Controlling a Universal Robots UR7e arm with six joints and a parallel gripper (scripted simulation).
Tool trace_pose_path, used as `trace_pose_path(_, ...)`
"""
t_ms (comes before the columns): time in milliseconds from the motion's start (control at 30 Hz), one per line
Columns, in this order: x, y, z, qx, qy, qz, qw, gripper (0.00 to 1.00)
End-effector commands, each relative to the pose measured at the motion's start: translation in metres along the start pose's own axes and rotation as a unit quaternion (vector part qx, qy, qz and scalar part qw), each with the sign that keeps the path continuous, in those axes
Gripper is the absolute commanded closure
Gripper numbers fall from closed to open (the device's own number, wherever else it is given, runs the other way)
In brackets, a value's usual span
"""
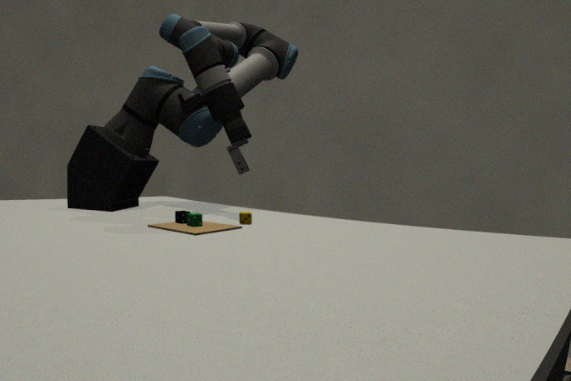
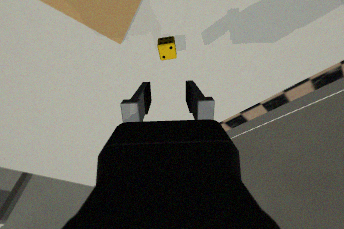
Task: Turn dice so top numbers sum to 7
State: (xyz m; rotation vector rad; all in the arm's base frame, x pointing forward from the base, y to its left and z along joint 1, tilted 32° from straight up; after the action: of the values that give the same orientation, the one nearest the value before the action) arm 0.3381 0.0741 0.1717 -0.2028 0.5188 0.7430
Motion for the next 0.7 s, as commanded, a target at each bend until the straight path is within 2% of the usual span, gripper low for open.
trace_pose_path(0, 0.001, 0.001, 0.005, 0.006, 0.048, -0.001, 0.999, 0.21)
trace_pose_path(400, 0.001, 0.002, 0.025, 0.006, 0.149, -0.011, 0.989, 0.21)
trace_pose_path(500, 0.001, 0.002, 0.027, 0.006, 0.156, -0.013, 0.988, 0.21)
trace_pose_path(667, 0.002, 0.003, 0.033, 0.006, 0.186, -0.016, 0.982, 0.21)
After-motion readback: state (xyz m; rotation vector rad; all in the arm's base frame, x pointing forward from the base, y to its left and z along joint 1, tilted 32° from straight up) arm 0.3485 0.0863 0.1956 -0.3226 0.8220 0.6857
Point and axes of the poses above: the point where the finger pads meet when closed, its own x axis out along the fingers, its own y axis across the jaws, z = x × y, the point moved 4 cm from there along -x, back along the fingers, and after that the axes turned 6 degrees about x, right-handed, at the moved point
